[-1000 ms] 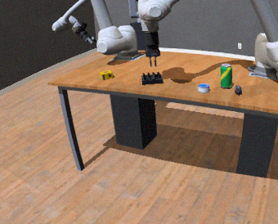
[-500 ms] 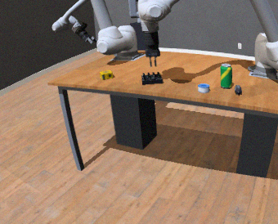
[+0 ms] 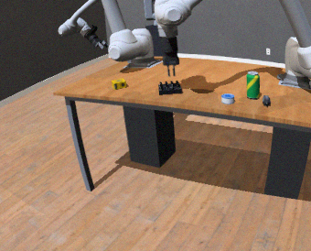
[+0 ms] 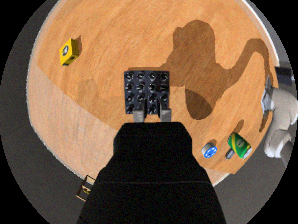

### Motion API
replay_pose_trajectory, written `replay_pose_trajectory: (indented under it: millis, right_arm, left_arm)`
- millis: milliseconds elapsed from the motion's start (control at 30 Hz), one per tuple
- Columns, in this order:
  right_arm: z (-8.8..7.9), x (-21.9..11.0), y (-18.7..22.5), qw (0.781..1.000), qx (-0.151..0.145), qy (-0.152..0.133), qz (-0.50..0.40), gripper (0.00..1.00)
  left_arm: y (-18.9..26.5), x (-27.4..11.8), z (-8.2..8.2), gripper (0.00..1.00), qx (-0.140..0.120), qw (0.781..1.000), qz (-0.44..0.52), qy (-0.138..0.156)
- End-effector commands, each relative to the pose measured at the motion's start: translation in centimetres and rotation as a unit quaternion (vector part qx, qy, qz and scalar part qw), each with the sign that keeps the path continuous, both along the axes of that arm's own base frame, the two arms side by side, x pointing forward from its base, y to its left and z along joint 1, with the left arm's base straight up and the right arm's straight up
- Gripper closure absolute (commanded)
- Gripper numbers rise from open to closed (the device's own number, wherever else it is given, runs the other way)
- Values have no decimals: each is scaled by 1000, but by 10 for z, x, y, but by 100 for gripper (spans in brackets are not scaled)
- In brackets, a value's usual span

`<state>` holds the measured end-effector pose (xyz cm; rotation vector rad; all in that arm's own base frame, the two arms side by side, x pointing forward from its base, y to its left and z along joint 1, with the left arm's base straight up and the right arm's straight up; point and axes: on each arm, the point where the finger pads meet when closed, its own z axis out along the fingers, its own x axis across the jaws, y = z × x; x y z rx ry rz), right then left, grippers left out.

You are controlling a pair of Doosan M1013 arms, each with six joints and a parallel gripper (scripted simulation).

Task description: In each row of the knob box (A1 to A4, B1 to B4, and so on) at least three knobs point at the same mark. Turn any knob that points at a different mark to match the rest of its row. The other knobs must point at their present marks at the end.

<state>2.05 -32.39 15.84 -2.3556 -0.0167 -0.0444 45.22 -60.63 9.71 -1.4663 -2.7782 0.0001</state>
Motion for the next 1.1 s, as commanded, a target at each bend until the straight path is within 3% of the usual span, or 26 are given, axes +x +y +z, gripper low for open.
replay_pose_trajectory:
  millis: [0, 1067]
  right_arm:
    - [0, 0, 0, 1000, 0, 0, 0, 0]
    - [0, 0, 0, 1000, 0, 0, 0, 0]
  left_arm:
    - [0, 0, -2, 54, -1, 1000, 0, -1]
    - [-1, 1, -33, 54, -1, 1000, 0, -1]
